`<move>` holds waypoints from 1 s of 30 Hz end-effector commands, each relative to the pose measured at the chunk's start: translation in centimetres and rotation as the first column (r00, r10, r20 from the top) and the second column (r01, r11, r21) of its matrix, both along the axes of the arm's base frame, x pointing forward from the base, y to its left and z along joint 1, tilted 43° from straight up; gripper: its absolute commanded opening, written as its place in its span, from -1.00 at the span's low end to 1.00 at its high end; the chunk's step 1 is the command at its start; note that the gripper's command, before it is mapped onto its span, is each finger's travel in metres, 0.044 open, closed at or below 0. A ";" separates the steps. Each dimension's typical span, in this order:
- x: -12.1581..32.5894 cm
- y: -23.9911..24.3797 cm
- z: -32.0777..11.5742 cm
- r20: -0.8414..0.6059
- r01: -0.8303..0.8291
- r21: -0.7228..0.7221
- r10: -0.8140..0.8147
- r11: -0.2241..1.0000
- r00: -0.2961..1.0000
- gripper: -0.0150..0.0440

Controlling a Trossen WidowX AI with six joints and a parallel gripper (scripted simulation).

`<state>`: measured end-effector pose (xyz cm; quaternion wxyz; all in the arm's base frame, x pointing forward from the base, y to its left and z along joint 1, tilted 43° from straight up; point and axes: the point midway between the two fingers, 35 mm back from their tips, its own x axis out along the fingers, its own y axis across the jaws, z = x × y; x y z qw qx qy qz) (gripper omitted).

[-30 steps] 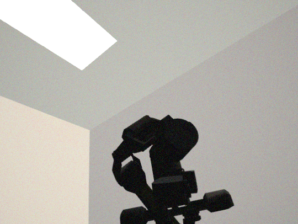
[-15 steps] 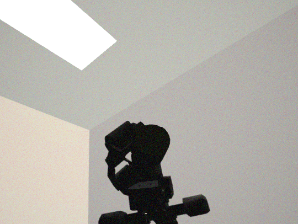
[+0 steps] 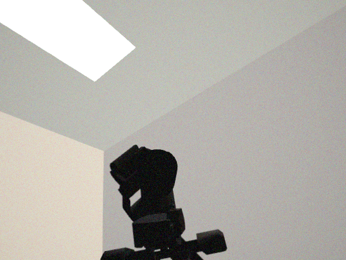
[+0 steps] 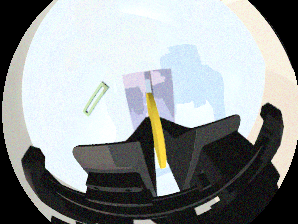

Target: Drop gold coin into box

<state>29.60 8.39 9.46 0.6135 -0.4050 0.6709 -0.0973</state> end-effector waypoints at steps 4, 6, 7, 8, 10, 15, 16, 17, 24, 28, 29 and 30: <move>0.0 0.1 -0.1 -0.002 0.001 -0.001 -0.001 1.000 1.000 -0.49; 0.0 0.1 -0.1 -0.002 0.001 -0.001 -0.001 1.000 1.000 -0.49; 0.0 0.1 -0.1 -0.002 0.001 -0.001 -0.001 1.000 1.000 -0.49; 0.0 0.0 -0.1 -0.002 0.001 -0.001 -0.001 1.000 1.000 -0.49; 0.0 0.0 0.0 -0.001 0.002 -0.001 -0.002 1.000 1.000 -0.49; 0.2 -0.1 0.4 -0.001 0.003 -0.001 -0.003 1.000 1.000 -0.49; 0.2 -0.2 0.5 0.000 0.003 -0.001 -0.003 1.000 1.000 -0.49; 0.3 -0.2 0.6 0.000 0.003 -0.001 -0.003 1.000 1.000 -0.49; 0.2 -0.3 0.5 -0.005 0.005 -0.002 -0.005 1.000 1.000 -0.49; 0.1 -0.3 0.4 -0.006 0.006 -0.003 -0.006 1.000 1.000 -0.49; 0.1 -0.3 0.4 -0.006 0.006 -0.003 -0.006 1.000 1.000 -0.49; 0.1 -0.3 0.4 -0.006 0.006 -0.003 -0.006 1.000 1.000 -0.49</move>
